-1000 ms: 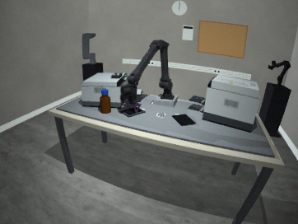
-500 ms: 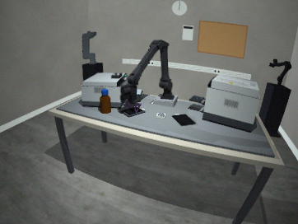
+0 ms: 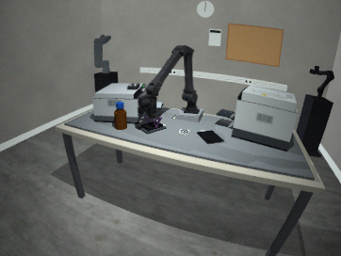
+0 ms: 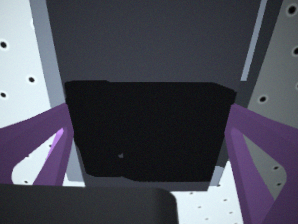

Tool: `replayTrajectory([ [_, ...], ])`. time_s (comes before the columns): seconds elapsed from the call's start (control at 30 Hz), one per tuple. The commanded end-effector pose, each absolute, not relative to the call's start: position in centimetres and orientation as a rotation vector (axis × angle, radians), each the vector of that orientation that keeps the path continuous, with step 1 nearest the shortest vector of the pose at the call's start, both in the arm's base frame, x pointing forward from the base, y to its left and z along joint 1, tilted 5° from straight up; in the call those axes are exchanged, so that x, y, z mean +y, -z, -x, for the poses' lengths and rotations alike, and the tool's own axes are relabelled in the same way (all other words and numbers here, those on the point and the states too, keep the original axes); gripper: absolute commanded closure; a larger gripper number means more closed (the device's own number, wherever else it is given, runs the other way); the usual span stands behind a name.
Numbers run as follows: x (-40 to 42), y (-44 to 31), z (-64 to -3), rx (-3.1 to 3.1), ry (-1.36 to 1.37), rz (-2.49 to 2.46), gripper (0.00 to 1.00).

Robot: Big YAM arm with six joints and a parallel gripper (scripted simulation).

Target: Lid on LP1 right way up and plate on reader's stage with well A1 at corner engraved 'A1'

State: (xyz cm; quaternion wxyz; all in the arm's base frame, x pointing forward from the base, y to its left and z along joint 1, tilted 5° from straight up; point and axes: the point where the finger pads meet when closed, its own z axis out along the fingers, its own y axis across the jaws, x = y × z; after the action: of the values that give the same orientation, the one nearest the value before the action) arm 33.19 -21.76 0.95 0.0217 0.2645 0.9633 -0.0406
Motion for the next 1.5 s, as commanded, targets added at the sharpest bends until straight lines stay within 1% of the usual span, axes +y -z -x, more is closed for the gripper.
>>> replayTrajectory([
  [0.0, -22.7, -3.7, -35.4, 2.932, 0.154, -0.806, 0.15],
  [0.5, -22.6, -1.4, -35.1, 2.961, 0.144, -0.821, 0.15],
  [1.17, -22.7, -3.3, -35.5, 2.928, 0.163, -0.772, 0.15],
  [1.47, -21.7, -0.7, -33.8, 2.994, 0.136, -0.786, 0.15],
])
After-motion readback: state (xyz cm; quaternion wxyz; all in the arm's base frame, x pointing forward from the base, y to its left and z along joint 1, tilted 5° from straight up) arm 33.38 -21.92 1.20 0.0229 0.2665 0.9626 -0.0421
